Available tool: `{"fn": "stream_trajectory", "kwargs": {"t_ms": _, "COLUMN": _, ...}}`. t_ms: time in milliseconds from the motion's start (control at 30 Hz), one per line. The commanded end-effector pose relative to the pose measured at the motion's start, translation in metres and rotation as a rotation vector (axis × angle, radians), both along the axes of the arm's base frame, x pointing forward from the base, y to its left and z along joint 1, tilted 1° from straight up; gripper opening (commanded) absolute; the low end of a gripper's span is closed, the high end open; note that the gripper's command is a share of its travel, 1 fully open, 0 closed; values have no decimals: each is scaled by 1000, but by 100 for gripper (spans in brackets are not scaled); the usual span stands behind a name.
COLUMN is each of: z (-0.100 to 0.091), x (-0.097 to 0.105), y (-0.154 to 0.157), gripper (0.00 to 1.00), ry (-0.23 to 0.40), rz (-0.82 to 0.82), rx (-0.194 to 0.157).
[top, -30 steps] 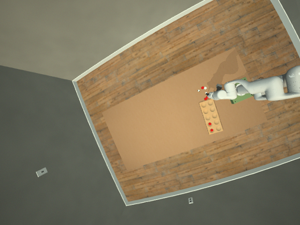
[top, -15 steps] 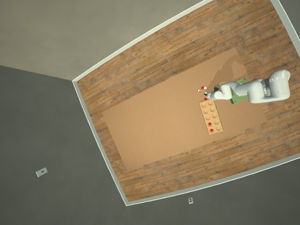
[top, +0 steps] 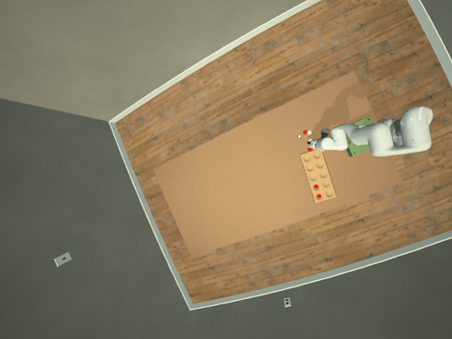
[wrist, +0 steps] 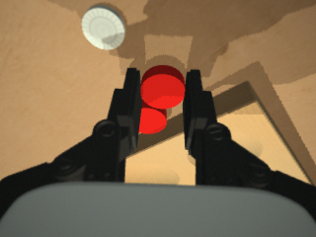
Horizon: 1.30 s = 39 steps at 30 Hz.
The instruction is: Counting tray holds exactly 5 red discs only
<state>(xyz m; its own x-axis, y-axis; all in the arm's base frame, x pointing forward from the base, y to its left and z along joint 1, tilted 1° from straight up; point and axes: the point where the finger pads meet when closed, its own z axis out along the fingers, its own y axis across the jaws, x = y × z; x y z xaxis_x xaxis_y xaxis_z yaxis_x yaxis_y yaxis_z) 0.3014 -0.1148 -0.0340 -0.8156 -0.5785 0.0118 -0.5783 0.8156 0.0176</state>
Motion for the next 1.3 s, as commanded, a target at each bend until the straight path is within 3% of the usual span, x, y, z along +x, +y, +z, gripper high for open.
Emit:
{"fn": "stream_trajectory", "kwargs": {"t_ms": 0, "z": 0, "x": 1, "y": 0, "gripper": 0, "ry": -2, "rz": 0, "rx": -1}}
{"fn": "stream_trajectory", "kwargs": {"t_ms": 1033, "z": 1, "x": 1, "y": 0, "gripper": 0, "ry": -2, "rz": 0, "rx": -1}}
{"fn": "stream_trajectory", "kwargs": {"t_ms": 1167, "z": 4, "x": 1, "y": 0, "gripper": 0, "ry": -2, "rz": 0, "rx": -1}}
{"fn": "stream_trajectory", "kwargs": {"t_ms": 1267, "z": 21, "x": 2, "y": -1, "gripper": 0, "ry": -2, "rz": 0, "rx": -1}}
